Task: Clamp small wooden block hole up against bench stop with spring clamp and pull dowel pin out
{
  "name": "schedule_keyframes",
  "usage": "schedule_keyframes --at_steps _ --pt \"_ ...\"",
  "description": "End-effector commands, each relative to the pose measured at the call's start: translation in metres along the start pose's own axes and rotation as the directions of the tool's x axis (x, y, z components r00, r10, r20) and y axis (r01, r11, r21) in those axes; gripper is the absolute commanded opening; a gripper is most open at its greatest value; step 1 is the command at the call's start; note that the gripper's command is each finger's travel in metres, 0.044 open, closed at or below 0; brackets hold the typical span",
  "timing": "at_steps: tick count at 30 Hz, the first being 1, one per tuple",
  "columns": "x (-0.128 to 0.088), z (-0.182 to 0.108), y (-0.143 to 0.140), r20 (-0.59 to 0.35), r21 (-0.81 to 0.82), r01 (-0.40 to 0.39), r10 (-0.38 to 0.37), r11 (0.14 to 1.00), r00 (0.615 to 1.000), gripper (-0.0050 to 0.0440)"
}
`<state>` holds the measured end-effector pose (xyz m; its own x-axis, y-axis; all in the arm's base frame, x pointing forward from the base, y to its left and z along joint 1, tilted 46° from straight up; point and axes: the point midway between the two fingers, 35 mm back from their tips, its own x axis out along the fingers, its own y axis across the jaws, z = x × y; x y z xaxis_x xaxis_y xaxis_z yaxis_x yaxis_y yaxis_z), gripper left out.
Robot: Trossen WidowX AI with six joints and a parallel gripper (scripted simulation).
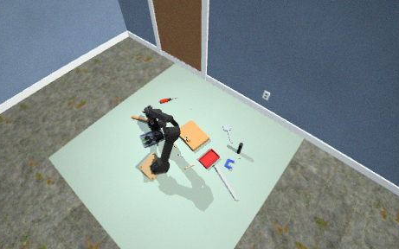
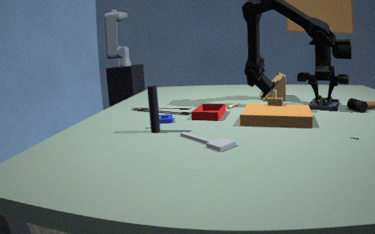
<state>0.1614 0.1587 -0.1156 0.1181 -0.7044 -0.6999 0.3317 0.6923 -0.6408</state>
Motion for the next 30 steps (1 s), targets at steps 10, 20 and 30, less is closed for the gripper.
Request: schedule_keyframes --at_steps 10,20,30 --pt "0.0 0.0 0.0 0.0 0.0 0.0 0.0 1.0 1.0 0.0093" --pt "0.0 0.0 0.0 0.0 0.0 0.0 0.0 1.0 1.0 0.0027" --pt "0.0 0.0 0.0 0.0 0.0 0.0 0.0 1.0 1.0 0.0"
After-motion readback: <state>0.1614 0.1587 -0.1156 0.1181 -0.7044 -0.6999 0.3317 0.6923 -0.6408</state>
